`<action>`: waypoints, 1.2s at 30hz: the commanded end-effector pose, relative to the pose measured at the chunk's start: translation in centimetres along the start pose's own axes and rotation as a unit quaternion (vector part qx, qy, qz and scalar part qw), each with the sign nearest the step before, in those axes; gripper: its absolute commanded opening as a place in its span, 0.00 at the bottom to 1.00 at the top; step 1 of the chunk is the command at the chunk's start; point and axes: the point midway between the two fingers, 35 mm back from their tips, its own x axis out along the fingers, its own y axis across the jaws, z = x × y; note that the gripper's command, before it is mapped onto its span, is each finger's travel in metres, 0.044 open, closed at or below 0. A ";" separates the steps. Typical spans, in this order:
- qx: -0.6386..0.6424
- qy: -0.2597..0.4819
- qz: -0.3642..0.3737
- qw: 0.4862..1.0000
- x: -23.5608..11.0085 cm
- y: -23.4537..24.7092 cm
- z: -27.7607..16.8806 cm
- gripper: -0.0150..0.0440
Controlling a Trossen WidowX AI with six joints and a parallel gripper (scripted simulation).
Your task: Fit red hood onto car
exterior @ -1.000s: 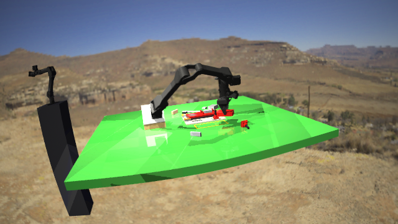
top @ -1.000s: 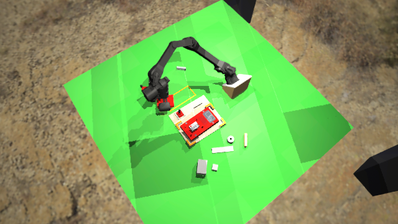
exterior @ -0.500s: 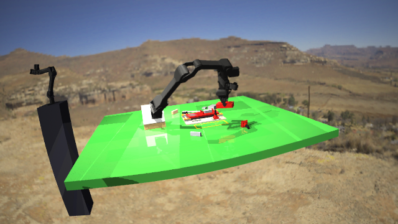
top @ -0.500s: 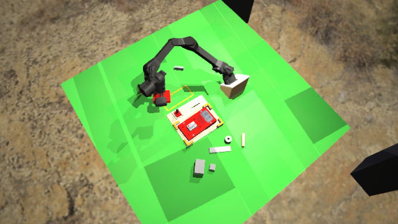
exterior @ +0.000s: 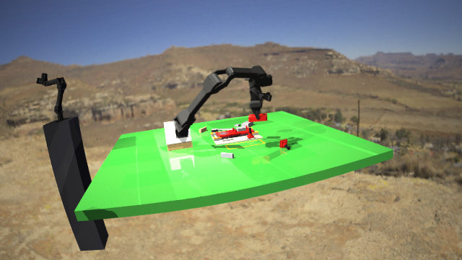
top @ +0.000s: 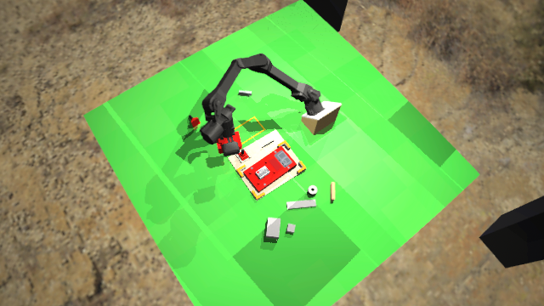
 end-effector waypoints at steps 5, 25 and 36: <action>-0.072 0.008 0.002 0.997 0.3 5.2 -3.3 0.25; -0.200 0.010 -0.005 0.980 0.5 13.0 -11.0 0.25; -0.199 0.010 -0.005 0.980 3.6 12.7 -10.8 0.25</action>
